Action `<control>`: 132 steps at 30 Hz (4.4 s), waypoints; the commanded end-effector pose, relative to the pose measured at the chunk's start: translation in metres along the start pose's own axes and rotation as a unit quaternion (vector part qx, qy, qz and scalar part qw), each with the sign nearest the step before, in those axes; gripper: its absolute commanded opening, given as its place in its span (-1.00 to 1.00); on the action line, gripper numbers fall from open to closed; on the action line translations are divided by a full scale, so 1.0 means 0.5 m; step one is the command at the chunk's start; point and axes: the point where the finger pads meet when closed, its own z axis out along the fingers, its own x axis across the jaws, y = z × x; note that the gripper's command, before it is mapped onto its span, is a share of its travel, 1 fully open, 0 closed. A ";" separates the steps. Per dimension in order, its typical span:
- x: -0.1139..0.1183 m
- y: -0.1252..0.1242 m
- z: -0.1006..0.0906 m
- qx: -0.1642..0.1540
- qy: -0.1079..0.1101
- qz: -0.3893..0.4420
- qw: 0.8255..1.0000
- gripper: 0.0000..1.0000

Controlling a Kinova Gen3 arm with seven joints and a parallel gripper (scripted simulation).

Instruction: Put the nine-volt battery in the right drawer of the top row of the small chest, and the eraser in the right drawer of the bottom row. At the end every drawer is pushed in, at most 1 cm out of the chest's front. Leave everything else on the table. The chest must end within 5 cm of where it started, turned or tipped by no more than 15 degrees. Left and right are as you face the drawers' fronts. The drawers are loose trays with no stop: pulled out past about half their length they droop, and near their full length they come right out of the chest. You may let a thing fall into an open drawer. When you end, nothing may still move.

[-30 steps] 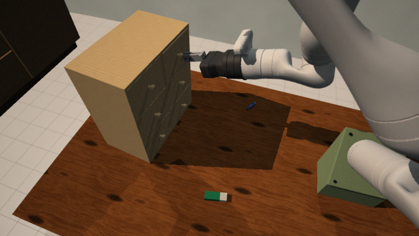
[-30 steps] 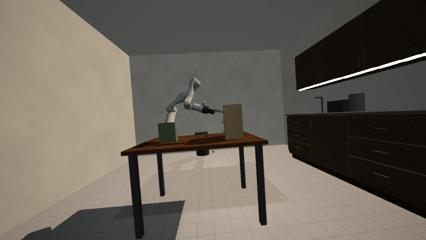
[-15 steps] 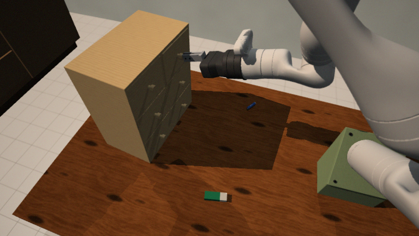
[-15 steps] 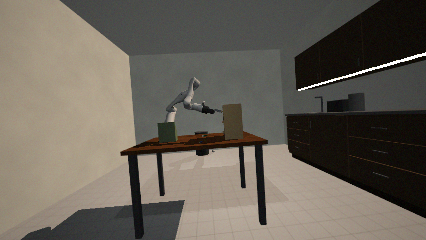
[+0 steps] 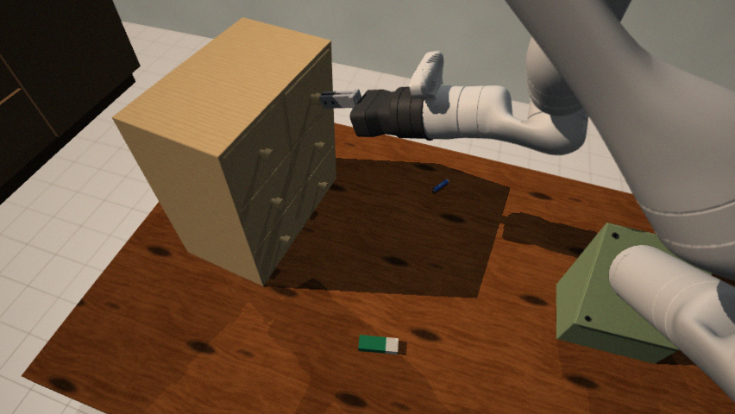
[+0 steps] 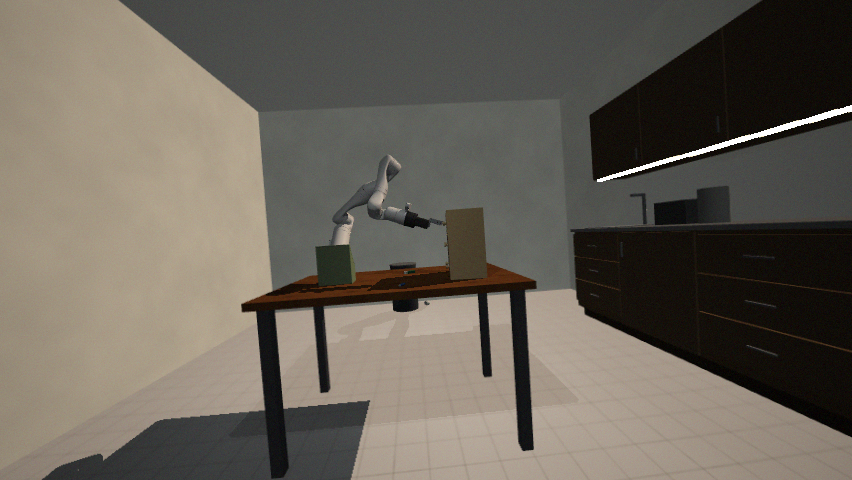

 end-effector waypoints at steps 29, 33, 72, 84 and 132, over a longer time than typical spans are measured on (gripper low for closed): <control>-0.002 0.031 -0.128 0.001 -0.001 -0.001 1.000 -1.00; -0.002 0.030 -0.171 0.001 -0.001 -0.001 1.000 -1.00; -0.005 0.013 -0.225 -0.077 -0.004 0.000 0.997 -1.00; -0.006 -0.008 -0.256 -0.173 -0.005 0.000 0.985 -1.00; -0.001 -0.106 -0.402 -0.566 0.004 0.000 0.824 -1.00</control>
